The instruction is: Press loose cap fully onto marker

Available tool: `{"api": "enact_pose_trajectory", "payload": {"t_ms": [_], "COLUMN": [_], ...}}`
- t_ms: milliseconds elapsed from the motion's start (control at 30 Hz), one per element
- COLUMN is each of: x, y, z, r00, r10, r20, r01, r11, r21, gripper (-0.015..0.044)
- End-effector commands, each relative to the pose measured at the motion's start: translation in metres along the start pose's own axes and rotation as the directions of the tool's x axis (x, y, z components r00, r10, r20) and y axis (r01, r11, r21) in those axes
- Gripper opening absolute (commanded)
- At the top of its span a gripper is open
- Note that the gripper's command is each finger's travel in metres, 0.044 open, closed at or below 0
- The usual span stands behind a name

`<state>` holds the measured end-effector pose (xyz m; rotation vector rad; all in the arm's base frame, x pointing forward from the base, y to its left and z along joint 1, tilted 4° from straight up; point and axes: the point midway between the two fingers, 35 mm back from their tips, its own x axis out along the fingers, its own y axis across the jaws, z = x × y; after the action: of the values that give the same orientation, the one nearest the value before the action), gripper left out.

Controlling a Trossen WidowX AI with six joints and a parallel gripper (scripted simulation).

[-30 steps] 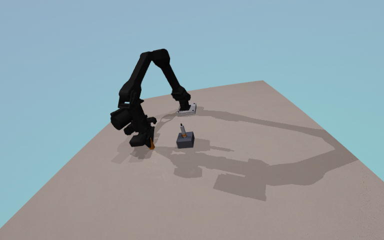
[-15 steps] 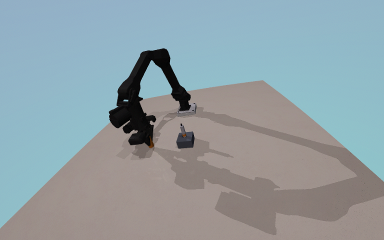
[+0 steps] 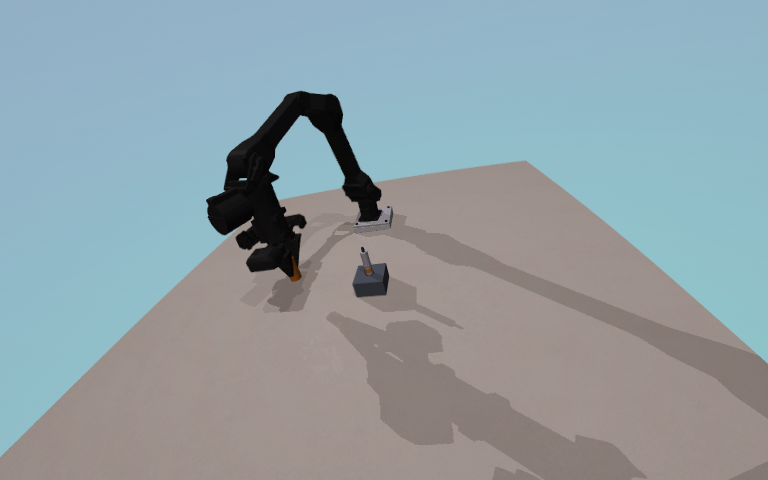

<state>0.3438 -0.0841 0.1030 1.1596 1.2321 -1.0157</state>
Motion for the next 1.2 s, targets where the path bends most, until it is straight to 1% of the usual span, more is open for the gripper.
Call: {"api": "enact_pose_trajectory", "payload": {"t_ms": [0,600,1167], "x": [-0.006,-0.029,-0.052], "y": [-0.001,0.009,0.005], "z": [0.000,-0.062,-0.125], "r00": [1.000,1.000,1.000], "r10": [-0.001,-0.002,-0.001], "r20": [0.004,-0.001,-0.007], "r01": [0.001,0.002,0.001], "r11": [1.000,1.000,1.000], "r21": [-0.002,-0.002,-0.003], "gripper": [0.0000,0.0000,0.0000]}}
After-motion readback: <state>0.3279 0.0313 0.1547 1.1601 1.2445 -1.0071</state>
